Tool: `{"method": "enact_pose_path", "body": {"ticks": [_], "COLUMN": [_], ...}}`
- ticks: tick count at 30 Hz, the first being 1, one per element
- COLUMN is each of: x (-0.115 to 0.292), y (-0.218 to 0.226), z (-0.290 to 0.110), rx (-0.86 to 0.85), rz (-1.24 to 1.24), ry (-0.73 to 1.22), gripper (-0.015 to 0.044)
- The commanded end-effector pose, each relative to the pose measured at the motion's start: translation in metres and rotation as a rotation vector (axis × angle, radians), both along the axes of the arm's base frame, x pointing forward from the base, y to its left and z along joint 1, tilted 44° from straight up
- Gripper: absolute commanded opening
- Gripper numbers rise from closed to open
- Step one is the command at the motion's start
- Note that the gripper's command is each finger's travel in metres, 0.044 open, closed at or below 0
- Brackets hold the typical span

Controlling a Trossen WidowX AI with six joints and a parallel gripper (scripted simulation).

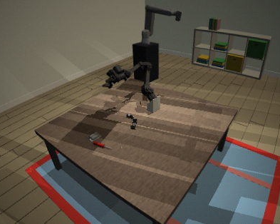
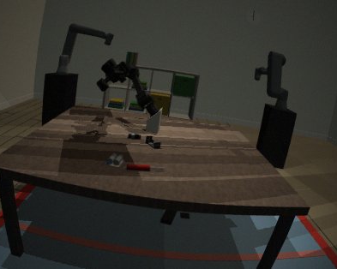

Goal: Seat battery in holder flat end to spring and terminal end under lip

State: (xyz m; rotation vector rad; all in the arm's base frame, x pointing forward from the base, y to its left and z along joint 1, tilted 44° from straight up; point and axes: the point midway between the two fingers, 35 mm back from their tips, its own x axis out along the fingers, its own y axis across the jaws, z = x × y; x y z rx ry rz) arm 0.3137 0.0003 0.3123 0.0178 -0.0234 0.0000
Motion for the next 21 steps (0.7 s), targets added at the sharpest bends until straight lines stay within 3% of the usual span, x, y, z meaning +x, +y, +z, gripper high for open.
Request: {"method": "enact_pose_path", "body": {"ticks": [1,6,13,21], "x": [0.002,0.021,-0.001,-0.055], "y": [0.000,-0.010,-0.022,-0.043], "z": [-0.004,-0.100,-0.198,-0.262], "rx": [0.015,0.321,0.525,0.511], "rz": [-0.005,-0.198,-0.576,-1.079], "ry": [0.017,0.394,0.724,0.869], "gripper": [0.0374,0.0242,0.0242,0.0242]}}
